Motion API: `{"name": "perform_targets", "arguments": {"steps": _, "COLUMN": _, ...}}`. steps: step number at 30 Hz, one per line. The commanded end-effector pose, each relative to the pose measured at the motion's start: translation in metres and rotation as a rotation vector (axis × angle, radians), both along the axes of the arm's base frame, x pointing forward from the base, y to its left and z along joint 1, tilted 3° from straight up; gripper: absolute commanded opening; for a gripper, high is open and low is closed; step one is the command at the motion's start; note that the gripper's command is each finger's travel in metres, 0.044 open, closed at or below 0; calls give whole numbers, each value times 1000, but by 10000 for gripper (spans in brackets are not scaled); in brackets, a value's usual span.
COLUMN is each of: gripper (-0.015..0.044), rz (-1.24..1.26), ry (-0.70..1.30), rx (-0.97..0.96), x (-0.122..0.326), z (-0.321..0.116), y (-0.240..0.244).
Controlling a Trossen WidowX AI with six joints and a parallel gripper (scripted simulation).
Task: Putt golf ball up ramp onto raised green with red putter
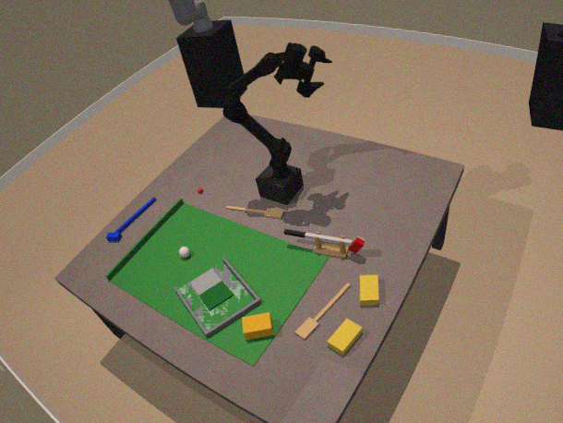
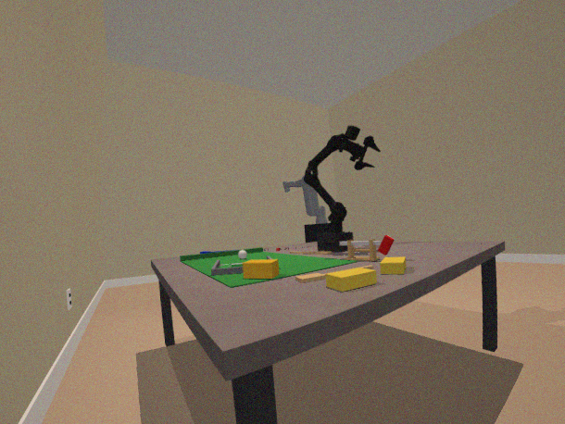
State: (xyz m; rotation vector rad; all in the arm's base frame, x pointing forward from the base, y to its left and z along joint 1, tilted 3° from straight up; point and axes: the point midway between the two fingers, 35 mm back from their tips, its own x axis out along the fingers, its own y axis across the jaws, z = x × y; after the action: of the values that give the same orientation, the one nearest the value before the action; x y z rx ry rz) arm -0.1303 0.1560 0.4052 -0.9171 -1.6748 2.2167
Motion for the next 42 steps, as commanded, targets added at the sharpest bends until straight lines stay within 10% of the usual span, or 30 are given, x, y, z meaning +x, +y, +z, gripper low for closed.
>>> {"name": "perform_targets", "arguments": {"steps": 1, "gripper": 440, "rz": -210, "ry": -4, "rx": -144, "x": 29, "z": -29, "y": 54}}
{"name": "perform_targets", "arguments": {"steps": 16, "gripper": 440, "rz": -1028, "ry": 132, "rx": -685, "x": 230, "z": -174, "y": 143}}
{"name": "perform_targets", "arguments": {"steps": 29, "gripper": 440, "rz": -1671, "ry": 448, "rx": -1154, "x": 377, "z": -320, "y": 45}}
{"name": "perform_targets", "arguments": {"steps": 42, "gripper": 440, "rz": -1851, "ry": 586, "rx": -1323, "x": 403, "z": -384, "y": -8}}
